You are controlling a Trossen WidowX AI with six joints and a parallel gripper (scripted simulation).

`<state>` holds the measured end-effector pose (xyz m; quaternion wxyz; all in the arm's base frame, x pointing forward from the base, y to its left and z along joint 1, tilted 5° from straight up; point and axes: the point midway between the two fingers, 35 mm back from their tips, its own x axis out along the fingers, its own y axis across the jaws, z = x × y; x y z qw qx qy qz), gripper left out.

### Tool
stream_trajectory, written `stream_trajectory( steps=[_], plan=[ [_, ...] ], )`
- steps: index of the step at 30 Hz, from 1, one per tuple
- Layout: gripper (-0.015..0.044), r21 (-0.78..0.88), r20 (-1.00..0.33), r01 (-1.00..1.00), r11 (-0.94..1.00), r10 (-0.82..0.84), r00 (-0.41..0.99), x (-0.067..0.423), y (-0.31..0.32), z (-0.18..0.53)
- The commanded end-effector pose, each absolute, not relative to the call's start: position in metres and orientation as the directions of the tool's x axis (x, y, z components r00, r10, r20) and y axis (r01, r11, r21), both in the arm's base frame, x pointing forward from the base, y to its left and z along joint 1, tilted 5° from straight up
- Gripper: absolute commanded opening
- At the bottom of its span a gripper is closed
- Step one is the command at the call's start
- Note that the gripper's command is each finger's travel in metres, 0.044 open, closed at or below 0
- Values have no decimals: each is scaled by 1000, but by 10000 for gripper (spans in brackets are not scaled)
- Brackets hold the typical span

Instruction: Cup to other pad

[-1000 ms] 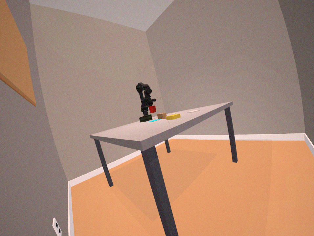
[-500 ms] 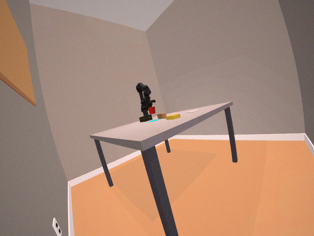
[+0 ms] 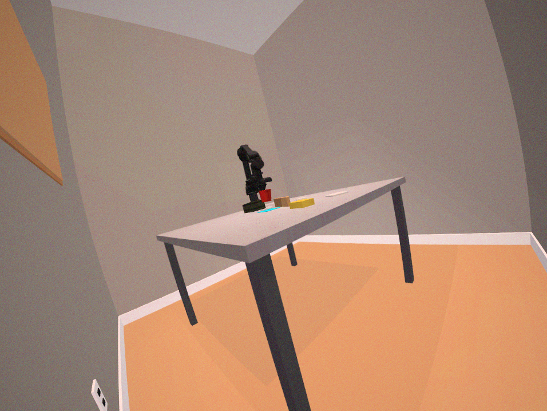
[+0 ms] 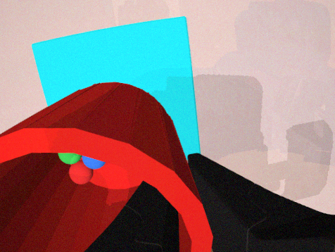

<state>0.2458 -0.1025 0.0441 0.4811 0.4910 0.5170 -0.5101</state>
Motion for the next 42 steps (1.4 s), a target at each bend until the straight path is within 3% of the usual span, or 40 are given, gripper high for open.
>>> stream_trajectory(
  steps=[1,42],
  plan=[
    [0,-58,-998,998,1,15,-58,244,-103,37],
    [0,-57,-998,998,-2,18,-57,241,-102,-3]
  ],
)
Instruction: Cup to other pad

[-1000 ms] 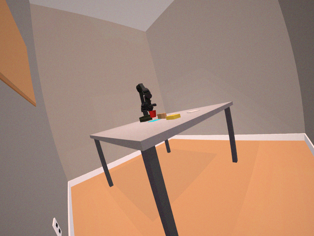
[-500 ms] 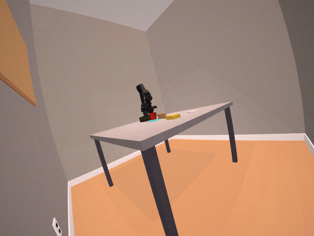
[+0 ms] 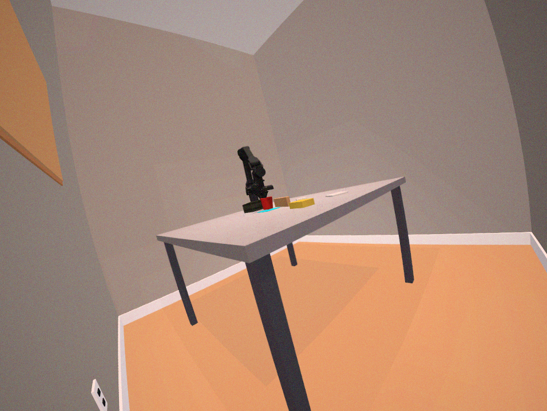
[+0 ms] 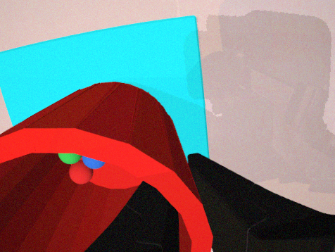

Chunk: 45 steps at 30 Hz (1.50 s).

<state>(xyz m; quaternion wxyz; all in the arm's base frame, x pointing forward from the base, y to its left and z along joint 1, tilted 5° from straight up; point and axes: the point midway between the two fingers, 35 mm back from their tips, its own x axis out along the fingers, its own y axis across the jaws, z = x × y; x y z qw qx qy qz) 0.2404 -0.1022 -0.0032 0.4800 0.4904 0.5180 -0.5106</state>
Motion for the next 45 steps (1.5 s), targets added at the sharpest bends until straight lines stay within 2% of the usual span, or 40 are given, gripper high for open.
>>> stream_trajectory(
  steps=[1,2,7,45],
  plan=[
    [0,-57,-998,998,-2,18,-57,241,-102,-3],
    [0,-57,-998,998,-2,18,-57,241,-102,-3],
    [128,-57,-998,998,-2,18,-57,241,-102,-3],
    [128,-59,-998,998,1,15,-59,239,-101,46]
  ],
)
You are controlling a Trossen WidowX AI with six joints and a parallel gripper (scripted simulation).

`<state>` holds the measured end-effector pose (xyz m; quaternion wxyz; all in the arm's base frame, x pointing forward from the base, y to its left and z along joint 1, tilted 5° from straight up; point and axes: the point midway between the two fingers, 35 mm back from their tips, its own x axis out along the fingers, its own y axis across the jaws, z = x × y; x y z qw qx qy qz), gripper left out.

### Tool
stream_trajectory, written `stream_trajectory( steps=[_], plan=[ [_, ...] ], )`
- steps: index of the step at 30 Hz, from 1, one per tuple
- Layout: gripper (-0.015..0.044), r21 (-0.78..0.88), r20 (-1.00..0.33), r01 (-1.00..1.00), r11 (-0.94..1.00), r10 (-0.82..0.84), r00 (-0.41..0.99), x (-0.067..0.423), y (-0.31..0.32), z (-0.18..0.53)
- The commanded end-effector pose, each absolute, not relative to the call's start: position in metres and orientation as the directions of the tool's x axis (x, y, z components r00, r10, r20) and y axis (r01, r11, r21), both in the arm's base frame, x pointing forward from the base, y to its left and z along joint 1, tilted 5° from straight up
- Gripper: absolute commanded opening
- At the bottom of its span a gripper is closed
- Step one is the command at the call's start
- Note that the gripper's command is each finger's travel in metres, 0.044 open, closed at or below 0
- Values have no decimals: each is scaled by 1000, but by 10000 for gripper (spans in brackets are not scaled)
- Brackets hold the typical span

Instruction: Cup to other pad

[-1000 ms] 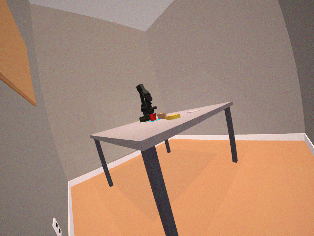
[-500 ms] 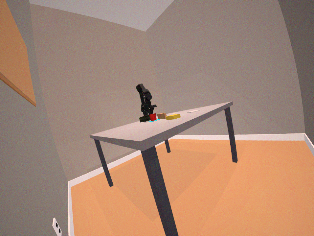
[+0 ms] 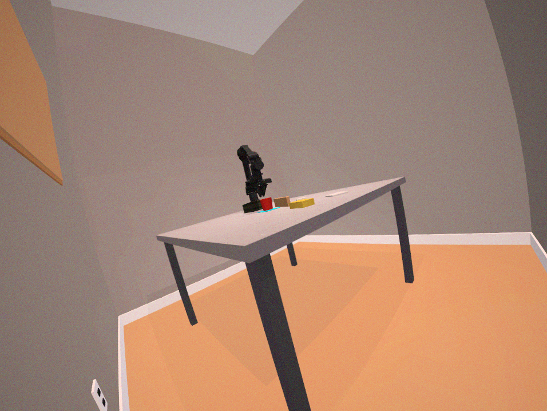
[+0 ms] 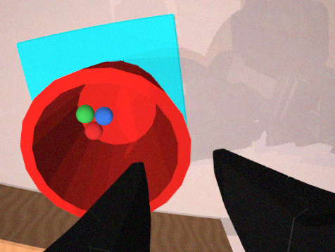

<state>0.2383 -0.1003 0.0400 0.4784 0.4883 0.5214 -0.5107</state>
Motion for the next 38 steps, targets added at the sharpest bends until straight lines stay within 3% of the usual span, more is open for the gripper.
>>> stream_trajectory(
  steps=[1,2,14,29,38],
  plan=[
    [128,-59,-998,998,1,15,-59,239,-100,46],
    [128,-59,-998,998,1,15,-59,239,-100,46],
    [440,-64,-998,998,2,20,-64,239,-100,48],
    [440,-59,-998,998,1,15,-59,241,-100,104],
    [440,-63,-998,998,4,19,-63,239,-99,102]
  ],
)
